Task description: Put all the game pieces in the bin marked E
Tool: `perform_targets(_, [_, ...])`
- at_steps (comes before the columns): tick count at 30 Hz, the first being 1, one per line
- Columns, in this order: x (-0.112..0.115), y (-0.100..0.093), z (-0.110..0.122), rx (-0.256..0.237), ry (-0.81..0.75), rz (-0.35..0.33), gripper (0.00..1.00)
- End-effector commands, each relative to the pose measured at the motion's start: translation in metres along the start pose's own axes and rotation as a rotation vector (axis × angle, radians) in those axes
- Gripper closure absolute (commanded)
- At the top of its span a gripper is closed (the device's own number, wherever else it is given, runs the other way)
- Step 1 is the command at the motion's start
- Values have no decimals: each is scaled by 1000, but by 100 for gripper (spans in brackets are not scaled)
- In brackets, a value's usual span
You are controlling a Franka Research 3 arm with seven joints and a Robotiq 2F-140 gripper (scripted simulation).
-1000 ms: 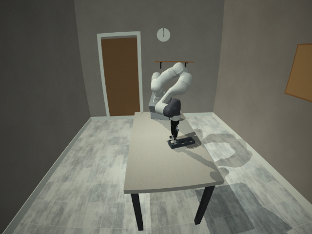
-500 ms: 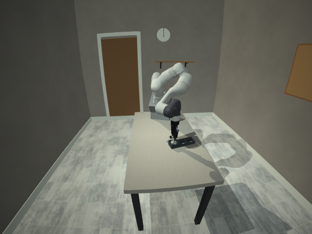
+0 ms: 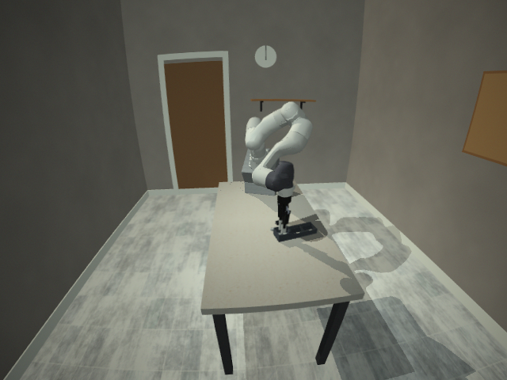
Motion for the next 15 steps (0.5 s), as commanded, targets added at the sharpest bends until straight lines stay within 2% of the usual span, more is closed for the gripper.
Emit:
perform_targets(1, [-1, 0, 1, 3, -4, 1, 81])
perform_targets(15, [-1, -14, 1, 3, -4, 1, 81])
Point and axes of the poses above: the point where the finger pads meet when closed, its own y axis out along the fingers, its own z axis across the jaws, x = y × z, the point moved 3 cm from there along -y, back along the fingers, and after that the axes turned 10 degrees about y, right-handed, at the moved point
